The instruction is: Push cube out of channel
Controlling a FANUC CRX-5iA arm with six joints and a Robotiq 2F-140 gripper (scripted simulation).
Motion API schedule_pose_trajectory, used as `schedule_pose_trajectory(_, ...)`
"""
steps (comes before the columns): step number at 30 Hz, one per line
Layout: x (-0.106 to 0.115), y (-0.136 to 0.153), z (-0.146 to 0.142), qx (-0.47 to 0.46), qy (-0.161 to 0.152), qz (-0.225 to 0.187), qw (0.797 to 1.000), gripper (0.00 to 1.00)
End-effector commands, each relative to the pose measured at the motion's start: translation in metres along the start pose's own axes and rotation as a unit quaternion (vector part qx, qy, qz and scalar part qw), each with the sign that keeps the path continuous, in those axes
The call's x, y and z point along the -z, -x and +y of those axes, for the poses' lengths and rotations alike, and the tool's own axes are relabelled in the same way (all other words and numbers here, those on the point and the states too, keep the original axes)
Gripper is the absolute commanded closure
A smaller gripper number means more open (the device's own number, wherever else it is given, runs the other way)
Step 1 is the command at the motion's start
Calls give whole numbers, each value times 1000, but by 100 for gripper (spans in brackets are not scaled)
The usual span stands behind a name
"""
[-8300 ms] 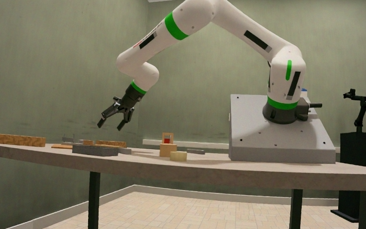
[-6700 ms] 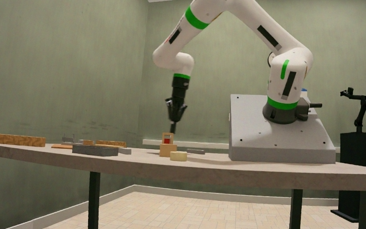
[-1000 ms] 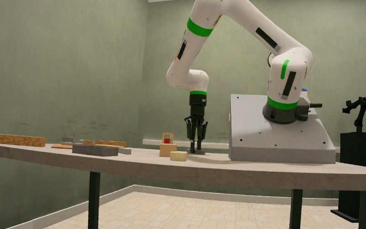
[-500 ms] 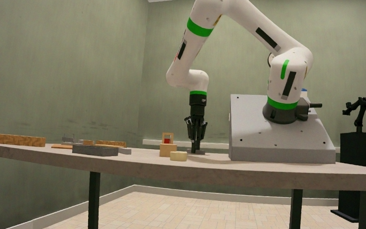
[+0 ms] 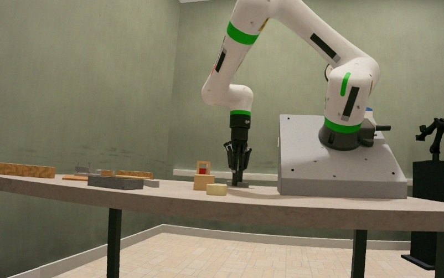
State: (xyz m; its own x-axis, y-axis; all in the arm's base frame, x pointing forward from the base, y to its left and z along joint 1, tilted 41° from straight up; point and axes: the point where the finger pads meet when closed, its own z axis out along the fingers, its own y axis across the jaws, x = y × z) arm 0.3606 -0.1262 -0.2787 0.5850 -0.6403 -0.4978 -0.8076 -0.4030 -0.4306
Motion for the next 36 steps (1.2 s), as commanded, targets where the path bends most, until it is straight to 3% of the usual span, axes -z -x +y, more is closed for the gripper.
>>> schedule_pose_trajectory(1,1,0,0,0,0,1,1000,90)
schedule_pose_trajectory(10,8,0,0,0,0,1,1000,90)
schedule_pose_trajectory(21,110,0,0,0,0,1,1000,90)
schedule_pose_trajectory(36,115,0,0,0,0,1,1000,90)
